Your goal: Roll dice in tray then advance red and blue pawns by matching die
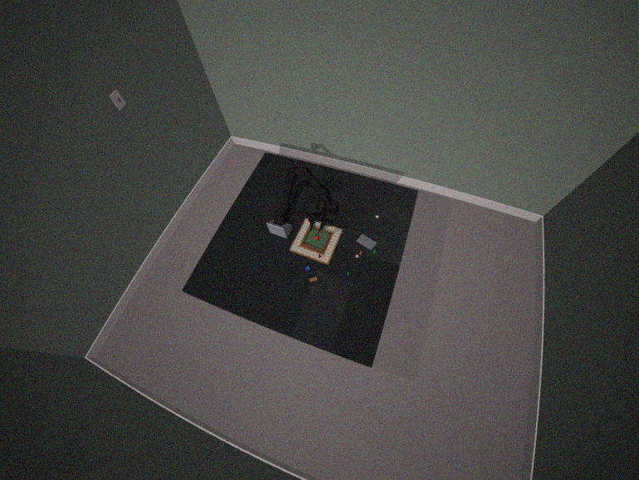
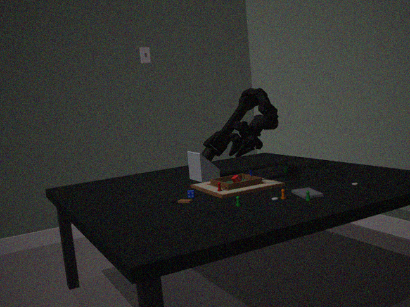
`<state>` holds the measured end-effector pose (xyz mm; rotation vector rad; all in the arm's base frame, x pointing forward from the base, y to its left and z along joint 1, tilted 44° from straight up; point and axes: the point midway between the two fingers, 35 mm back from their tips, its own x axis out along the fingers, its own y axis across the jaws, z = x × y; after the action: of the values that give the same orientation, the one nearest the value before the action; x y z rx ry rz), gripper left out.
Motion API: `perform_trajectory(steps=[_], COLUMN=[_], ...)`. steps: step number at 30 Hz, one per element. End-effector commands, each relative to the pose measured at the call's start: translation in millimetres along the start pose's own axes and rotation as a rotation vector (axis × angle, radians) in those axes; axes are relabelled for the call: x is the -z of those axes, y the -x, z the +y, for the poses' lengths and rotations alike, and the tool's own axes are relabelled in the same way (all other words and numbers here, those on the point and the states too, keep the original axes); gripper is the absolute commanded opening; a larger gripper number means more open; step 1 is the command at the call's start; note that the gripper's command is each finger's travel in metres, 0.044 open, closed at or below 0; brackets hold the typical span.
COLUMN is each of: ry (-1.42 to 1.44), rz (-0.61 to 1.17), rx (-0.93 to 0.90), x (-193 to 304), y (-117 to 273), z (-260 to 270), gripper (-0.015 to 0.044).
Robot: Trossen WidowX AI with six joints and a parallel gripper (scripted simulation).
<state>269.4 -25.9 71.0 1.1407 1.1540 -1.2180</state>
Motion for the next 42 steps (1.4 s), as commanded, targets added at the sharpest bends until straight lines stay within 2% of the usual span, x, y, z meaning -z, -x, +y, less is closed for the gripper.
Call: perform_trajectory(steps=[1,5,7,11,13,15,19,20,21,23,27,28,33,42], ry=[-0.014,-0.014,0.001,0.039,0.022,-0.002,-0.005,0.005,0.005,0.041,0.254,0.309,0.593,0.937], rz=[-0.007,-0.007,0.058,0.472,0.692,0.826,0.842,0.751,0.751,0.752,0.758,0.758,0.758,0.743], rx=[-0.017,-0.017,0.010,0.073,0.036,-0.014,-0.022,0.022,0.022,0.006,-0.089,-0.115,-0.250,-0.436], x=[-24,-24,-21,-10,-8,-9,-9,-9,-9,-15,-47,-55,-94,-130], y=[21,21,14,-15,-22,-24,-24,-25,-25,-31,-66,-77,-132,-201], z=[1,1,0,-5,-2,2,2,-3,-3,1,17,20,28,24], gripper=[0.0341,0.0440,0.0440,0.0440,0.0440,0.0440,0.0440,0.0440,0.0440,0.0388,0.0282,0.0275,0.0275,0.0275])
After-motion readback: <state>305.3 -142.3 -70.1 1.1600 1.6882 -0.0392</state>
